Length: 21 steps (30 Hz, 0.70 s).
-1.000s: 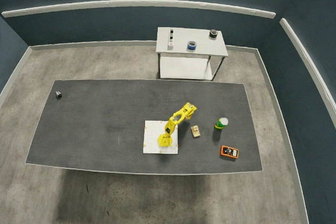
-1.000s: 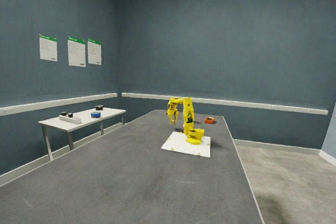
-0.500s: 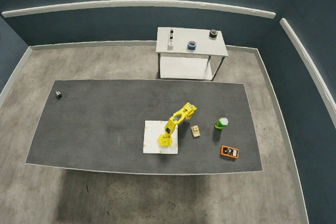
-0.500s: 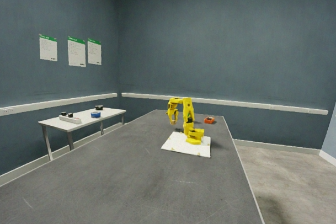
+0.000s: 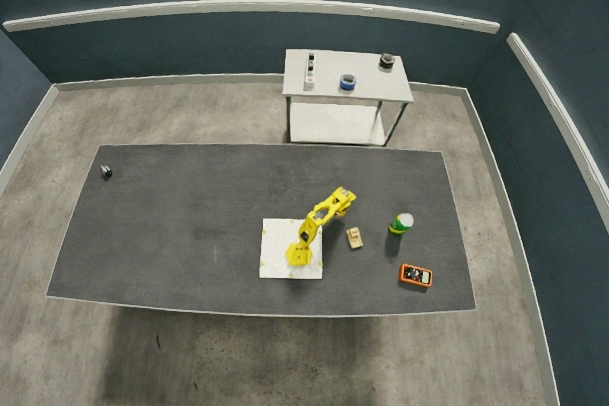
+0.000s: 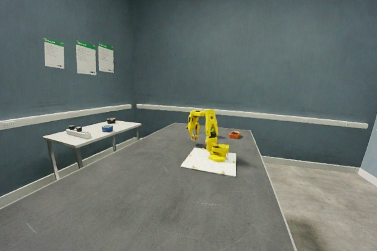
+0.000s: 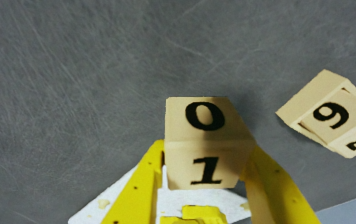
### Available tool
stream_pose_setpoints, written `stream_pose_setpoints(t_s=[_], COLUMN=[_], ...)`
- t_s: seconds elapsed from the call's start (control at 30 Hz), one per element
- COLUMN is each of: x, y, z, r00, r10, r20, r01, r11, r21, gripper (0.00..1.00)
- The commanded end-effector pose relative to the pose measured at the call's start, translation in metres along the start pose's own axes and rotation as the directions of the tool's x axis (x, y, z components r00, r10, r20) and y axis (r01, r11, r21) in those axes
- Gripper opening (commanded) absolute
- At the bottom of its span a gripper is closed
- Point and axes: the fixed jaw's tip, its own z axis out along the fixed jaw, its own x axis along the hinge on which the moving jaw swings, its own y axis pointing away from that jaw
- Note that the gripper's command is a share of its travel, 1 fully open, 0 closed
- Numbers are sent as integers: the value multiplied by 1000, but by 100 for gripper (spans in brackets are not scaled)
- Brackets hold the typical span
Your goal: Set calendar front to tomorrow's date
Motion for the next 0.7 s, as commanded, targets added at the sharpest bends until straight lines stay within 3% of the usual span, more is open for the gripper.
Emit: stream_pose_setpoints(t_s=[0.0, 0.67], x=[1, 1], y=[1, 1], z=[0, 8], r00=[1000, 1000], r10=[4, 4], r20=[2, 2], r01=[-4, -4], r11=[1000, 1000], r21=[-1, -1], gripper=[0, 0])
